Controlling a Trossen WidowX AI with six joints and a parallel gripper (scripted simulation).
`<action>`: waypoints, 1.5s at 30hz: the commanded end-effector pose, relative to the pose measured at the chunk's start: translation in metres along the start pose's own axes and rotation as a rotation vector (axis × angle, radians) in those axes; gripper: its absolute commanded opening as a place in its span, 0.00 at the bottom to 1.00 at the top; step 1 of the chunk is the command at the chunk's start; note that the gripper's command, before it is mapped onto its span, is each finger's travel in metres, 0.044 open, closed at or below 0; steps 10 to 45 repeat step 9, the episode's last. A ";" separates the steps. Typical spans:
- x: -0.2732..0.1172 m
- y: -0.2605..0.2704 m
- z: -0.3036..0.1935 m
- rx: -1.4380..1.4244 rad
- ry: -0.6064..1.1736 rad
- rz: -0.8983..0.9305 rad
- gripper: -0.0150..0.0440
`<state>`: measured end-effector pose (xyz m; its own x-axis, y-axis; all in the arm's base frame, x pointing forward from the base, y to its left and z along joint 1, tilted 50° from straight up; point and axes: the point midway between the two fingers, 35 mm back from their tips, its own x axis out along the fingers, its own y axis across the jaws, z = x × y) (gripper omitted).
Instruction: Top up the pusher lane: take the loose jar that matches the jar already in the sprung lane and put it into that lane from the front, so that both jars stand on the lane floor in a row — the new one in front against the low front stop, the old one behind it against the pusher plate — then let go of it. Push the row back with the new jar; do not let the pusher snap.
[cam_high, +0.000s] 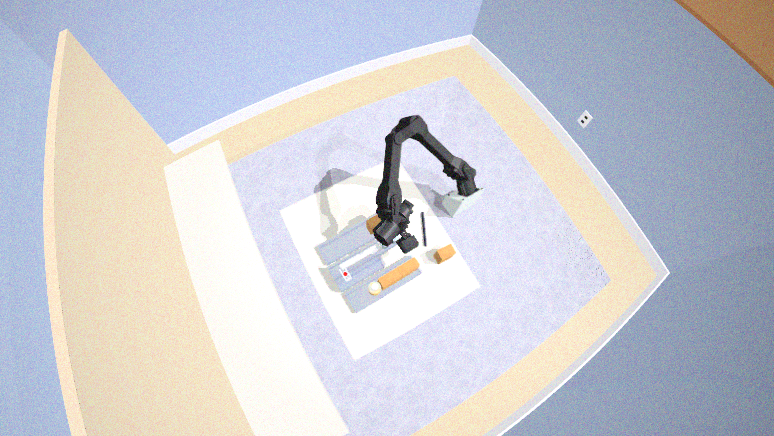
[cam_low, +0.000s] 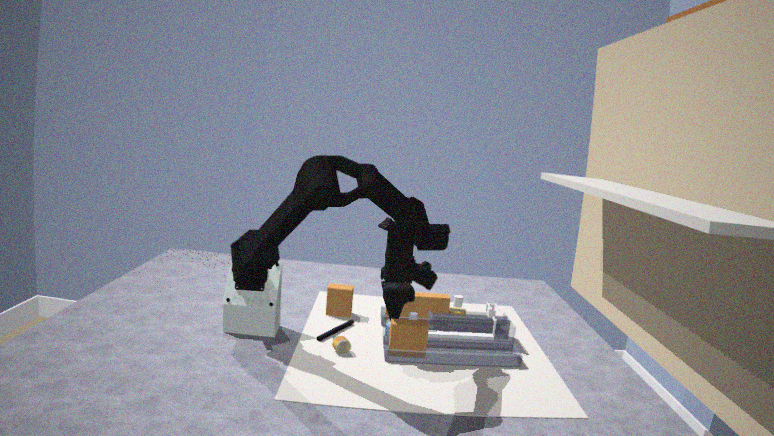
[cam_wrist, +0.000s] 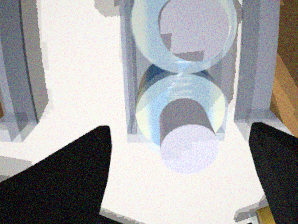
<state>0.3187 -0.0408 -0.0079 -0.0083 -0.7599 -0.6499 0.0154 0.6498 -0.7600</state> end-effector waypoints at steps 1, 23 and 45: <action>-0.001 0.001 -0.013 0.003 0.001 0.004 0.73; -0.002 0.001 -0.041 0.001 0.002 0.004 0.73; -0.002 0.001 -0.041 0.001 0.002 0.004 0.73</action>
